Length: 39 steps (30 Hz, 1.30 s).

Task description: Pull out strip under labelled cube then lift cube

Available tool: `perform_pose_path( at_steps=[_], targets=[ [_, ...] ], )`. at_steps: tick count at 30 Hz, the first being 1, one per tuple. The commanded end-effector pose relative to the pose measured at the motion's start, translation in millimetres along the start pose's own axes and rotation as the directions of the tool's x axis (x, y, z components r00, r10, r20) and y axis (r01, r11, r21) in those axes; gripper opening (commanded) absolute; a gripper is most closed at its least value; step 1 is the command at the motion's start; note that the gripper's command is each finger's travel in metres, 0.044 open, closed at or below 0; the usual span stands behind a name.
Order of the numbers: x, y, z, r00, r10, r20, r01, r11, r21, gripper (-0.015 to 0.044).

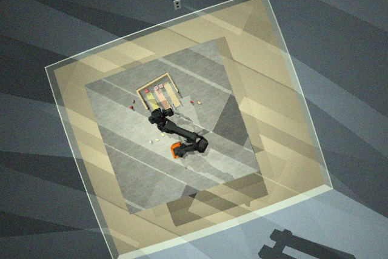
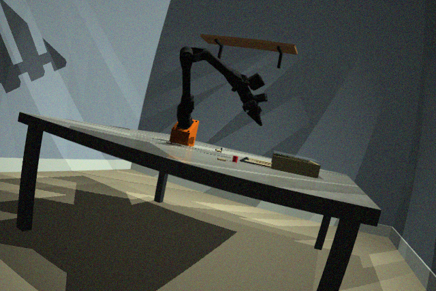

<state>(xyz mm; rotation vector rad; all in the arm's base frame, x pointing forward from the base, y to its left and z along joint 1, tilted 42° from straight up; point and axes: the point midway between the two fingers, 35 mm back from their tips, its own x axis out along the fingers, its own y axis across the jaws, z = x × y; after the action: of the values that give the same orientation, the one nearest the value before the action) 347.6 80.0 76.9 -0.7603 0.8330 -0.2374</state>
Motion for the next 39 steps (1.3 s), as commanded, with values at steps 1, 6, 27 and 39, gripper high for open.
perform_pose_path(
  at_steps=[1, 6, 27, 39],
  targets=[
    [38, -7, -1, 0.969, 0.022, -0.245, -0.034, 0.998, -0.045, 0.0033],
    [67, -20, -8, 0.892, 0.031, -0.451, -0.07, 0.995, -0.071, 0.0],
    [86, -32, -25, 0.782, 0.038, -0.622, -0.109, 0.991, -0.076, 0.0],
    [102, -31, -36, 0.782, 0.039, -0.622, -0.109, 0.991, -0.076, 0.0]
  ],
)
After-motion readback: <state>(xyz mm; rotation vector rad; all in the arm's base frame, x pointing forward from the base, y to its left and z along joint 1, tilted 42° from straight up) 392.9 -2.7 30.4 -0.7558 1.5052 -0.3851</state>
